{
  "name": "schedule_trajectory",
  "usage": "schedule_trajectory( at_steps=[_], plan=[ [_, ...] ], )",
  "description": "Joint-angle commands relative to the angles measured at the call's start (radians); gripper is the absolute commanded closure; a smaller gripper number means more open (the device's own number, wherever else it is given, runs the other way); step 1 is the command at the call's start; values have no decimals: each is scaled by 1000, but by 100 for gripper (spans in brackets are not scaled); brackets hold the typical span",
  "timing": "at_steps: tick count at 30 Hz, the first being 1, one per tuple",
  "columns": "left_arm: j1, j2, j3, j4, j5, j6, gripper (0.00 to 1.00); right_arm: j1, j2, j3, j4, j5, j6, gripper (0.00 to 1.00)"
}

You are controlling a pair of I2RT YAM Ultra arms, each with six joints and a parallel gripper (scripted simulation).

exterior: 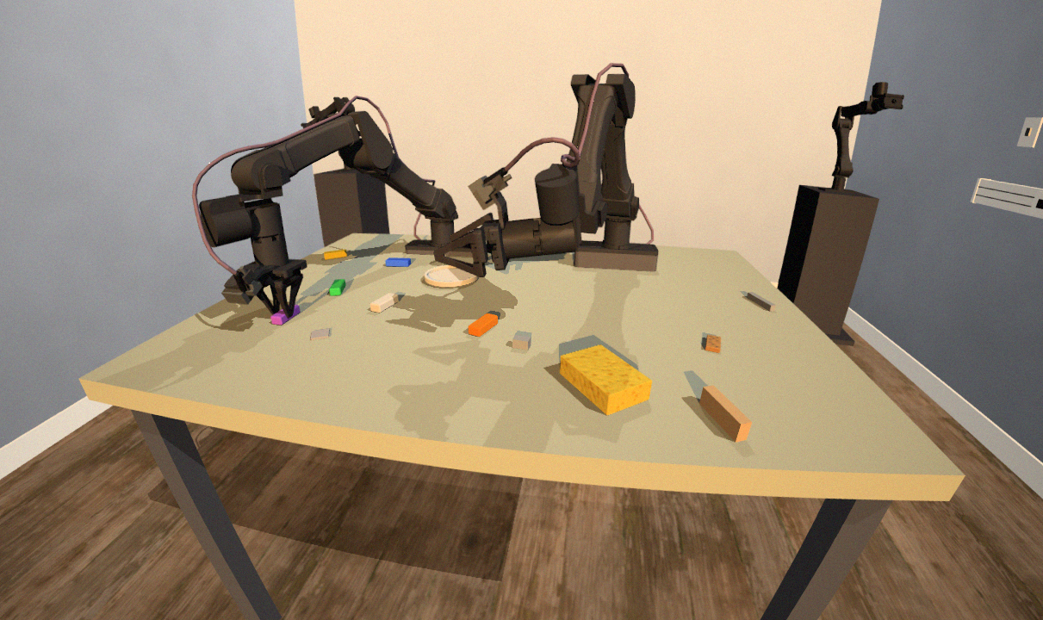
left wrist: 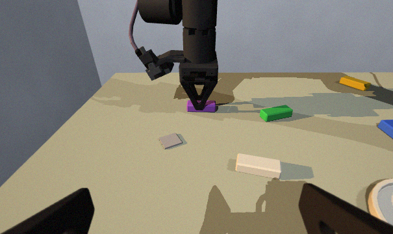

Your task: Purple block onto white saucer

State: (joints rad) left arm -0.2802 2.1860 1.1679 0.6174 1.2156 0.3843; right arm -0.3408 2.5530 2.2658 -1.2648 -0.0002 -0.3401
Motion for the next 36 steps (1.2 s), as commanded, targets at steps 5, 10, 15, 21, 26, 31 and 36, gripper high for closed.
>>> schedule_trajectory(
  at_steps=[5,10,15,21,26,31,36],
  plan=[
    [9,1,-19,-1,17,-7,0,5,8,-1,-9,2,-13,69],
    [9,1,-19,-1,17,-7,0,4,11,-11,10,3,-13,69],
    [9,1,-19,-1,17,-7,0,4,14,21,-17,3,-14,69],
    [9,1,-19,-1,17,-7,0,3,16,25,-17,3,-15,69],
    [9,1,-19,-1,17,-7,0,3,-3,0,0,3,-15,72],
    [9,1,-19,-1,17,-7,0,3,-1,6,-6,0,-8,79],
    [9,1,-19,-1,17,-7,0,3,-11,26,-30,0,-8,100]
  ],
)
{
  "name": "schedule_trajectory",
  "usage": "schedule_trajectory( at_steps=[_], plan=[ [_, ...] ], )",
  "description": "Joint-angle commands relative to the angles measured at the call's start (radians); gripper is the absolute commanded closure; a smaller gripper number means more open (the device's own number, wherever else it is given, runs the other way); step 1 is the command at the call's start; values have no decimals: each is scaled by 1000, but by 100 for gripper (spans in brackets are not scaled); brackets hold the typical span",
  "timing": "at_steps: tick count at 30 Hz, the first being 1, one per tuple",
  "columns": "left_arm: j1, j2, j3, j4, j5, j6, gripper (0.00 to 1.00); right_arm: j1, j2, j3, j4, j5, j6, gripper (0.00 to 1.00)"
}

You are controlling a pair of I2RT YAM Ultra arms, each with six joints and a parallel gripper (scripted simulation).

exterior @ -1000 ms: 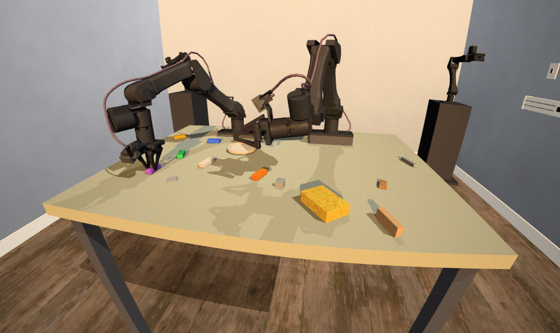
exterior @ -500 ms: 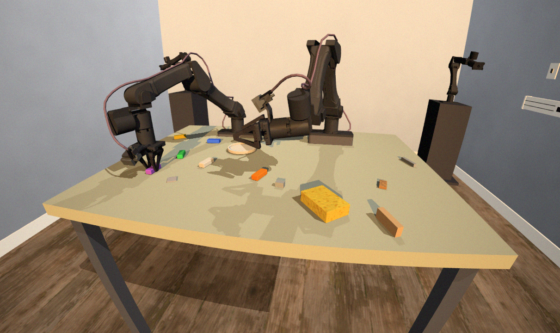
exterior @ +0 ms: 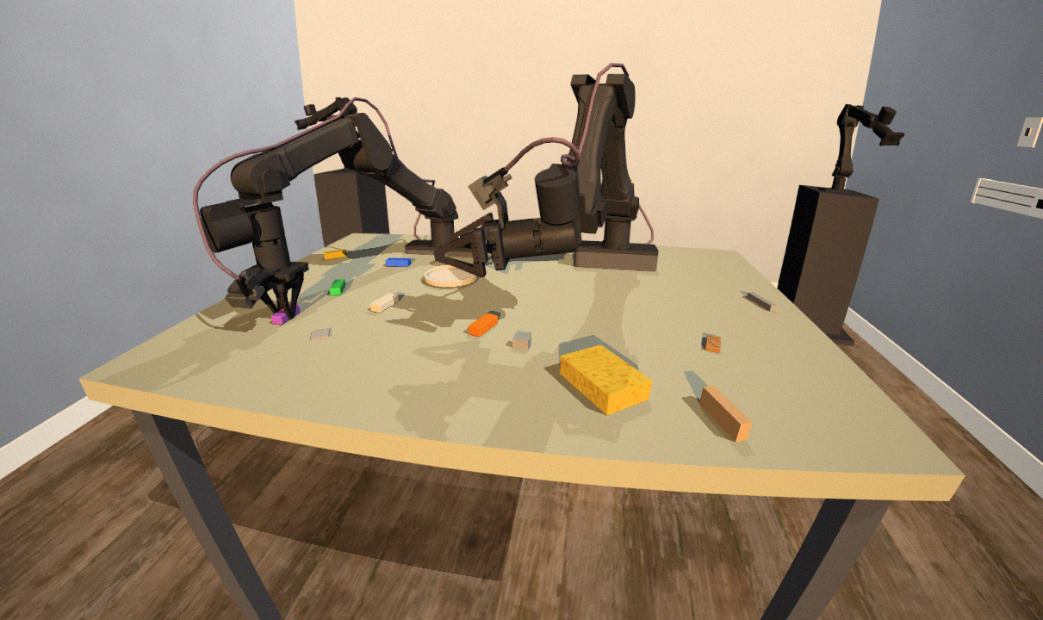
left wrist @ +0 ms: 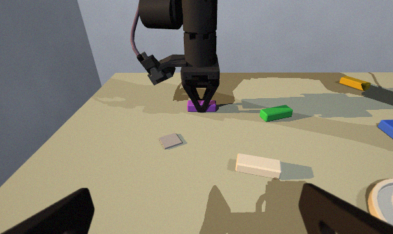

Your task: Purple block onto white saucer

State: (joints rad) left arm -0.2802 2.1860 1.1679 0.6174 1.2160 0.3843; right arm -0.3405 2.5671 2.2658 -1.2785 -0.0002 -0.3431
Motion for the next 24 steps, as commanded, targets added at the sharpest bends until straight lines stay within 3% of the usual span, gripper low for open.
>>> schedule_trajectory(
  at_steps=[1,2,8,12,17,24],
  plan=[
    [9,1,-19,-1,17,-7,0,3,-29,37,-29,0,-5,89],
    [9,1,-19,-1,17,-7,0,3,-32,48,-43,0,-5,82],
    [9,1,-19,-1,17,-7,0,3,-24,158,-157,0,-5,82],
    [9,-27,-30,-31,0,17,0,10,-35,167,-132,0,9,82],
    [9,-71,-76,-66,-32,33,0,16,-65,103,-81,0,20,82],
    [-1,-349,-305,-217,-120,59,0,53,-245,-207,23,-1,70,82]
  ],
)
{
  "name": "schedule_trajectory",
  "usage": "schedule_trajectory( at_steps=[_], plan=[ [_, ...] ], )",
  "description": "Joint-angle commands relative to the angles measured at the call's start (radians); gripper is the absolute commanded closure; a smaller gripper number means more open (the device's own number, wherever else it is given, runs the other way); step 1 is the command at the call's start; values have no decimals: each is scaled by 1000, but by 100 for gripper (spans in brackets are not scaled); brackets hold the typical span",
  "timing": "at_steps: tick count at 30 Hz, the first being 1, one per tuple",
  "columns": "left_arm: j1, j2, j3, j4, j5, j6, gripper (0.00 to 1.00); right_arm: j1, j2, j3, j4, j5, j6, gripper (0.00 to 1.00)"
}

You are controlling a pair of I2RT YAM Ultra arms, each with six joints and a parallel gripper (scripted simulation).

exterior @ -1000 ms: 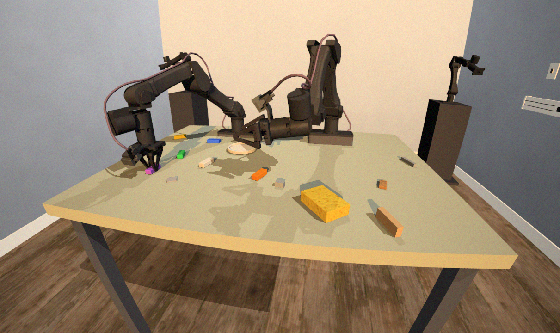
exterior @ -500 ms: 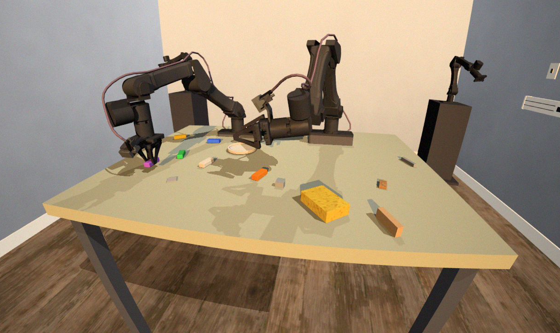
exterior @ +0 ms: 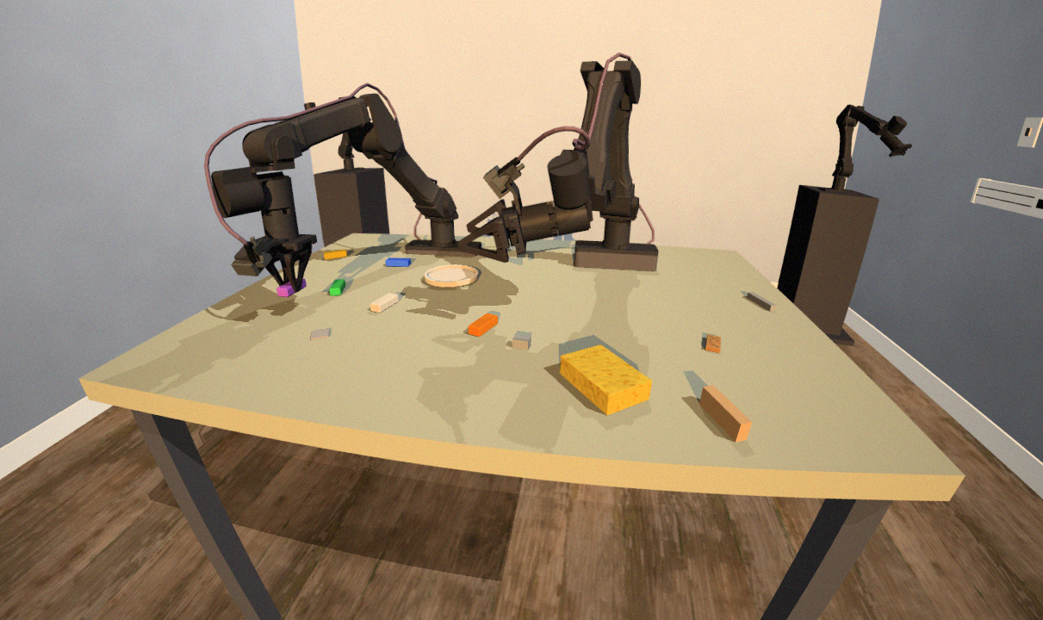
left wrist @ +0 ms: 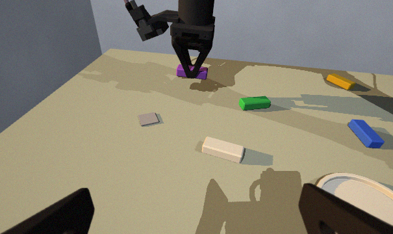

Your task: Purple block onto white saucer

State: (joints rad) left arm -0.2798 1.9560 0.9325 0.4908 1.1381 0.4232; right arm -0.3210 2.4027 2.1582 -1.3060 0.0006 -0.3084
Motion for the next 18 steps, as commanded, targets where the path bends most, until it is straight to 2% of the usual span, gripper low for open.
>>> schedule_trajectory(
  at_steps=[1,8,10,11,18],
  plan=[
    [-1,-162,-97,-119,-55,23,0,42,-112,-150,67,-3,45,82],
    [-15,-490,-245,-367,-145,32,0,126,-356,-520,167,-6,144,82],
    [-15,-490,-245,-367,-145,32,0,126,-356,-520,167,-6,144,82],
    [-17,-559,-240,-456,-169,46,0,146,-410,-589,195,-4,167,82],
    [-41,-870,-275,-754,-270,19,0,264,-615,-847,227,-3,287,82]
  ],
)
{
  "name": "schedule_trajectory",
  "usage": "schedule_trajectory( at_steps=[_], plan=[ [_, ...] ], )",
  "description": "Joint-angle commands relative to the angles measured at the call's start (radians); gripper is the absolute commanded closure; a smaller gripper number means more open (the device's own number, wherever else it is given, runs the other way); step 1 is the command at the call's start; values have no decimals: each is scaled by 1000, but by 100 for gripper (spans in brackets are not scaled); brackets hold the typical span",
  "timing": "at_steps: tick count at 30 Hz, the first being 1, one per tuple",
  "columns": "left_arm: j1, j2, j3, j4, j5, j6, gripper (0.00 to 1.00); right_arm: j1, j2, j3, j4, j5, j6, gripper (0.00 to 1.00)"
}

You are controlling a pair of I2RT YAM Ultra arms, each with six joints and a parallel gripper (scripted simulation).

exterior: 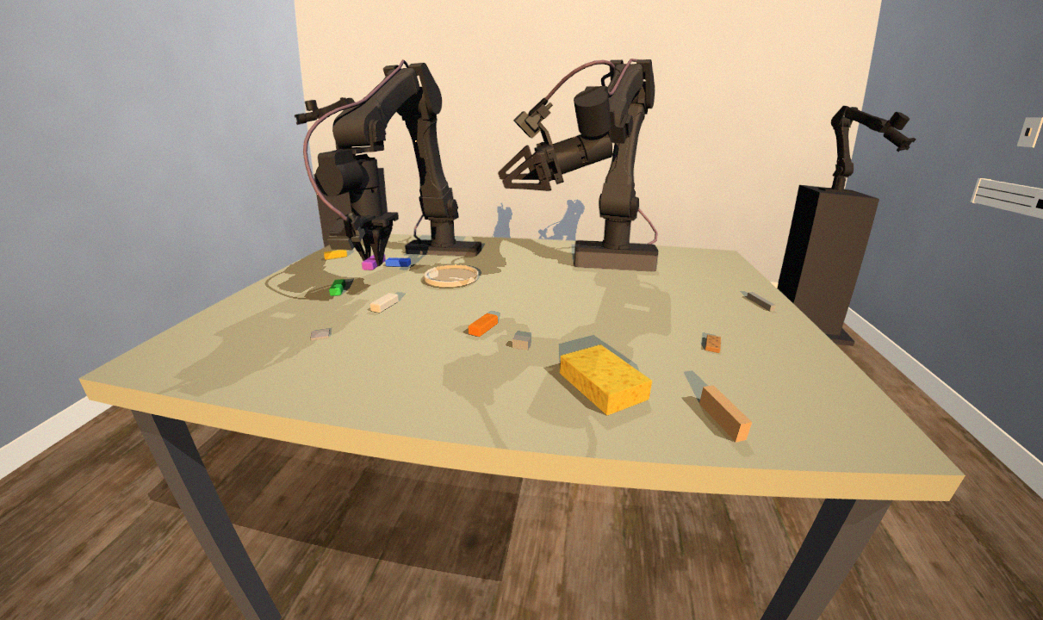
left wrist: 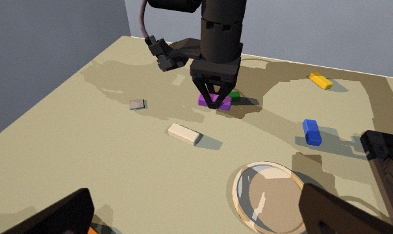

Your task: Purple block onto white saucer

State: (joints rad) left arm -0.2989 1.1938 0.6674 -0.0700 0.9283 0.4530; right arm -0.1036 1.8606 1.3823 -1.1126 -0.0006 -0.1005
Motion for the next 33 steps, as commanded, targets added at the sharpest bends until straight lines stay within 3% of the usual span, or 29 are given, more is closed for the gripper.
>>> schedule_trajectory(
  at_steps=[1,7,9,10,14,22,33],
  plan=[
    [-27,-152,-9,-242,-76,-15,0,65,-98,-99,35,-2,96,82],
    [-75,-434,34,-558,-204,-75,0,184,-230,-244,60,-7,213,82],
    [-75,-434,34,-558,-204,-75,0,184,-230,-244,60,-7,213,82],
    [-90,-482,77,-668,-251,-76,0,208,-251,-267,71,-6,240,82],
    [-154,-589,172,-841,-369,-133,0,284,-296,-356,109,-16,306,82],
    [-329,-613,323,-962,-541,-220,0,338,-317,-416,133,-8,331,82],
    [-553,-613,393,-1033,-712,-332,0,340,-318,-419,121,-7,325,82]
  ],
)
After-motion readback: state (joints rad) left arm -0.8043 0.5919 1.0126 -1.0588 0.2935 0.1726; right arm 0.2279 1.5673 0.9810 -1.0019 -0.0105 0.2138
